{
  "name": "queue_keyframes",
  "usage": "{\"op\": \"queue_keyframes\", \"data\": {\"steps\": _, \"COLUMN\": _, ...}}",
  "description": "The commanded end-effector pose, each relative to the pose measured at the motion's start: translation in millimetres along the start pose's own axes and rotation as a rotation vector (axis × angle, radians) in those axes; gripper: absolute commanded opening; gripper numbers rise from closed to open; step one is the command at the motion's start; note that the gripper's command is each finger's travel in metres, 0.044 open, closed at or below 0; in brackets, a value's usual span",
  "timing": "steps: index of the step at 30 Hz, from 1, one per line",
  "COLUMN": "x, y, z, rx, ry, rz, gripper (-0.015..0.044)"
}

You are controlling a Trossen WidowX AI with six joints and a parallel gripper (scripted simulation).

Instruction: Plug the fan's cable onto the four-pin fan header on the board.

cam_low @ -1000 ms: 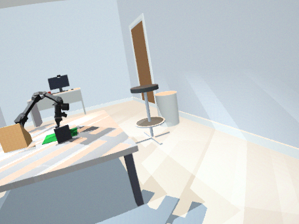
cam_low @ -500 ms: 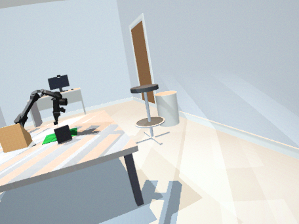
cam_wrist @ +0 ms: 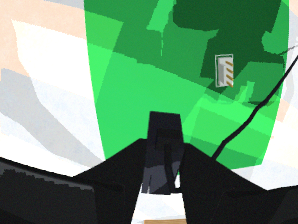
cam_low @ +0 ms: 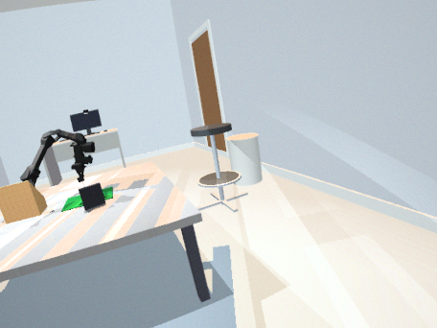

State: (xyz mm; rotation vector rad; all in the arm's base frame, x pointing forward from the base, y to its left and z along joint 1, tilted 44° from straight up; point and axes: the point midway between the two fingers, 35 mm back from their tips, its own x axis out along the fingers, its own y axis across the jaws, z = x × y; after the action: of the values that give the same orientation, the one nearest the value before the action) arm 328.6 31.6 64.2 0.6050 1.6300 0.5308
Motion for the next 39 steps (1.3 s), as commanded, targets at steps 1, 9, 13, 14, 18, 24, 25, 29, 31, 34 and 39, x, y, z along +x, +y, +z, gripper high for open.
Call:
{"op": "queue_keyframes", "data": {"steps": 1, "x": 0.4, "y": 1.3, "z": -3.5, "rx": 0.122, "ry": -0.033, "rz": 0.020, "gripper": 0.0000}}
{"op": "queue_keyframes", "data": {"steps": 9, "x": 1.1, "y": -0.3, "z": -9.7, "rx": 0.384, "ry": -0.099, "rz": 0.065, "gripper": 0.0000}}
{"op": "queue_keyframes", "data": {"steps": 13, "x": 1.4, "y": -0.7, "z": -11.8, "rx": 0.464, "ry": -0.117, "rz": 0.083, "gripper": 0.0000}}
{"op": "queue_keyframes", "data": {"steps": 14, "x": 1.4, "y": -0.7, "z": -11.8, "rx": 0.464, "ry": -0.117, "rz": 0.083, "gripper": 0.0000}}
{"op": "queue_keyframes", "data": {"steps": 18, "x": 1.6, "y": -0.8, "z": -11.8, "rx": 0.464, "ry": -0.118, "rz": 0.081, "gripper": 0.0000}}
{"op": "queue_keyframes", "data": {"steps": 24, "x": 9.4, "y": -3.6, "z": -13.0, "rx": 0.459, "ry": -0.129, "rz": 0.028, "gripper": 0.0000}}
{"op": "queue_keyframes", "data": {"steps": 25, "x": 10.8, "y": -4.1, "z": -13.2, "rx": 0.458, "ry": -0.132, "rz": 0.018, "gripper": 0.0000}}
{"op": "queue_keyframes", "data": {"steps": 29, "x": 16.4, "y": -6.3, "z": -13.9, "rx": 0.454, "ry": -0.144, "rz": -0.023, "gripper": 0.0000}}
{"op": "queue_keyframes", "data": {"steps": 31, "x": 19.3, "y": -7.4, "z": -14.2, "rx": 0.451, "ry": -0.151, "rz": -0.045, "gripper": 0.0000}}
{"op": "queue_keyframes", "data": {"steps": 34, "x": 23.3, "y": -9.1, "z": -14.6, "rx": 0.448, "ry": -0.164, "rz": -0.076, "gripper": 0.0000}}
{"op": "queue_keyframes", "data": {"steps": 39, "x": 29.9, "y": -11.9, "z": -15.0, "rx": 0.443, "ry": -0.188, "rz": -0.128, "gripper": 0.0000}}
